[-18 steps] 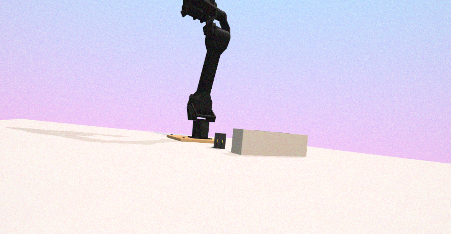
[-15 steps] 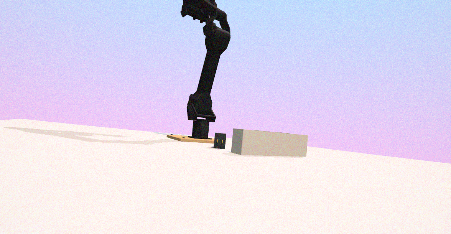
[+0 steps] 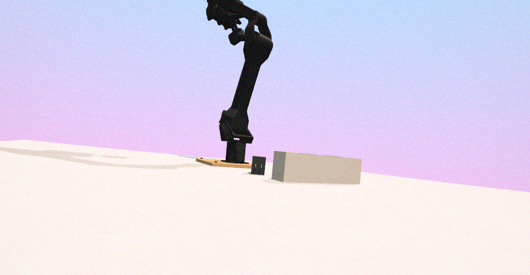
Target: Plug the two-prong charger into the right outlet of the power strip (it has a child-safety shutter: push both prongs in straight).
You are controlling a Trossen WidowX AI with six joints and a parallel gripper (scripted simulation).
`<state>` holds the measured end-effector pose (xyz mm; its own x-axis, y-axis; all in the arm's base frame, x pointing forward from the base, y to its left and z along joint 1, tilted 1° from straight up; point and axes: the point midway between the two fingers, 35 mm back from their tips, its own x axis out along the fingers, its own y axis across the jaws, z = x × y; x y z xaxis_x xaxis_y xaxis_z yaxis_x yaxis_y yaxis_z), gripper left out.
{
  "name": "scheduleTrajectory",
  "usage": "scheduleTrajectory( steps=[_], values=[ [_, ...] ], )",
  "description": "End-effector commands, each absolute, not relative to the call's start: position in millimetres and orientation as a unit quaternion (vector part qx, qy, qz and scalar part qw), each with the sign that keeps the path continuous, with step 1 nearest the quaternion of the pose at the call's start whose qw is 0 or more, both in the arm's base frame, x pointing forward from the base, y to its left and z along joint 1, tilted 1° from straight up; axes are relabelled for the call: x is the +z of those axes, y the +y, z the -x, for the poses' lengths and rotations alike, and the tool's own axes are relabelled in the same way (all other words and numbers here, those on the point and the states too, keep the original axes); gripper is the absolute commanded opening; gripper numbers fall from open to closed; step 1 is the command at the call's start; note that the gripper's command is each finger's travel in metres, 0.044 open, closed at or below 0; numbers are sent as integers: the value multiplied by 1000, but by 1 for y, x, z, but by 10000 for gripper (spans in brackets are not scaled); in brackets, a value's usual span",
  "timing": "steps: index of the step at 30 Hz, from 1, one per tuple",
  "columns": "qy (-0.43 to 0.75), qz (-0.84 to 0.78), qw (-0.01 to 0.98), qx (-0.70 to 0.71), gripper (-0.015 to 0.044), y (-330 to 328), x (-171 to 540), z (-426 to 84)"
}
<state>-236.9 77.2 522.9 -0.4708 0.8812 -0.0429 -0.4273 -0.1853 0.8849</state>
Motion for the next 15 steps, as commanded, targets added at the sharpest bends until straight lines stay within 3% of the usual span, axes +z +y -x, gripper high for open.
scheduleTrajectory(
  steps=[1,15],
  values=[
    [449,-220,429,752,440,63,517,246],
    [440,-141,363,809,440,28,502,264]
  ],
)
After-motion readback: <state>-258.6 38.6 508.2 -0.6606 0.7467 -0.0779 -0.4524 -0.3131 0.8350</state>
